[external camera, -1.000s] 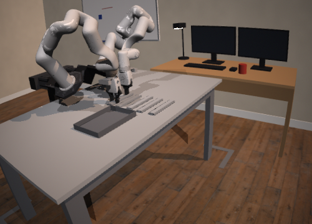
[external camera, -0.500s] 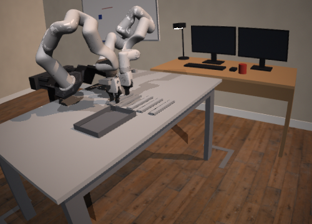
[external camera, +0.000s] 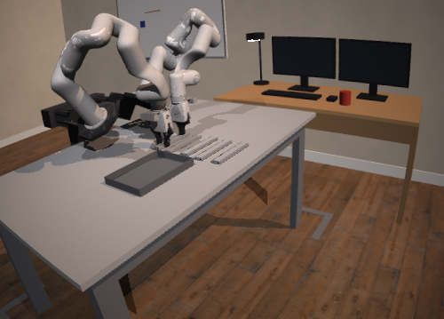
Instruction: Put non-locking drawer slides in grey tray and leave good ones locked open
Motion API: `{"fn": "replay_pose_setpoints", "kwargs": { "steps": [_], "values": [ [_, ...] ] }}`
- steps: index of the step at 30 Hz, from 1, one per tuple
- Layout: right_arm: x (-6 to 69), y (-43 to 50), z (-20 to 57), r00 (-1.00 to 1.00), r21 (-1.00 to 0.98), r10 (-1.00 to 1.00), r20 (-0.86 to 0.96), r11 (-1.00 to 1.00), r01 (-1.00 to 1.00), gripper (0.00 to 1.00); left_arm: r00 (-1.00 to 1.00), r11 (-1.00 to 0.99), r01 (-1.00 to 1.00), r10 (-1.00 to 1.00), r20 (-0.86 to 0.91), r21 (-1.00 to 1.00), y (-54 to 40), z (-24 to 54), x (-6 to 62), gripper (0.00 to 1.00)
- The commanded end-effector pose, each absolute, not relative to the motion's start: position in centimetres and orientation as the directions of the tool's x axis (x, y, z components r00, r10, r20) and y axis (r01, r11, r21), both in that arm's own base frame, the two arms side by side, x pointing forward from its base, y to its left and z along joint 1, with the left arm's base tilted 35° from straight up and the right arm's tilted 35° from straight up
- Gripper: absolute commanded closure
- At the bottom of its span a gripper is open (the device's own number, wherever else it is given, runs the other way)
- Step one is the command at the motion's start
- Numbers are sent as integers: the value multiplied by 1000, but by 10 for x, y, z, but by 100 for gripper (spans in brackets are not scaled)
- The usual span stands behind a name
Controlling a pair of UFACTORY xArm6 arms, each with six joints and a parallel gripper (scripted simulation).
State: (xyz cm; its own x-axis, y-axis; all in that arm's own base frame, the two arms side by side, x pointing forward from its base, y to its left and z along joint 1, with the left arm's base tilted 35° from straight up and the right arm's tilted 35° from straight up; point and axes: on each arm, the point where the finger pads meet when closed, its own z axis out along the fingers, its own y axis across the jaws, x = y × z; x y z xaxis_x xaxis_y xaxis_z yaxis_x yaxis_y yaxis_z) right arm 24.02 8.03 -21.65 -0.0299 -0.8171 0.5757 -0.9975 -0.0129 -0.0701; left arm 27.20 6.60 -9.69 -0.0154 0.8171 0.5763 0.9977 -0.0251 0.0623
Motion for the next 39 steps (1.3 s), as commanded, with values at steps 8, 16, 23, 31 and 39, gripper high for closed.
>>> {"fn": "replay_pose_setpoints", "kwargs": {
  "steps": [8, 16, 23, 31, 39],
  "values": [
    [241, 81, -216, -30, -72, -818, 574, -14, -997, 100, -16, -25, 998, 817, 576, 63, 73, -92, 272, 100],
    [241, 81, -216, -30, -72, -818, 574, -14, -997, 100, -16, -25, 998, 817, 576, 63, 81, -86, 272, 100],
    [241, 81, -216, -30, -72, -818, 574, -14, -997, 100, -16, -25, 998, 817, 576, 63, 94, -77, 272, 100],
    [241, 81, -216, -30, -72, -818, 574, -14, -997, 100, -16, -25, 998, 817, 576, 63, 110, -65, 271, 100],
    [241, 81, -216, -30, -72, -818, 574, -14, -997, 100, -16, -25, 998, 817, 576, 63, 127, -54, 271, 100]
  ]
}}
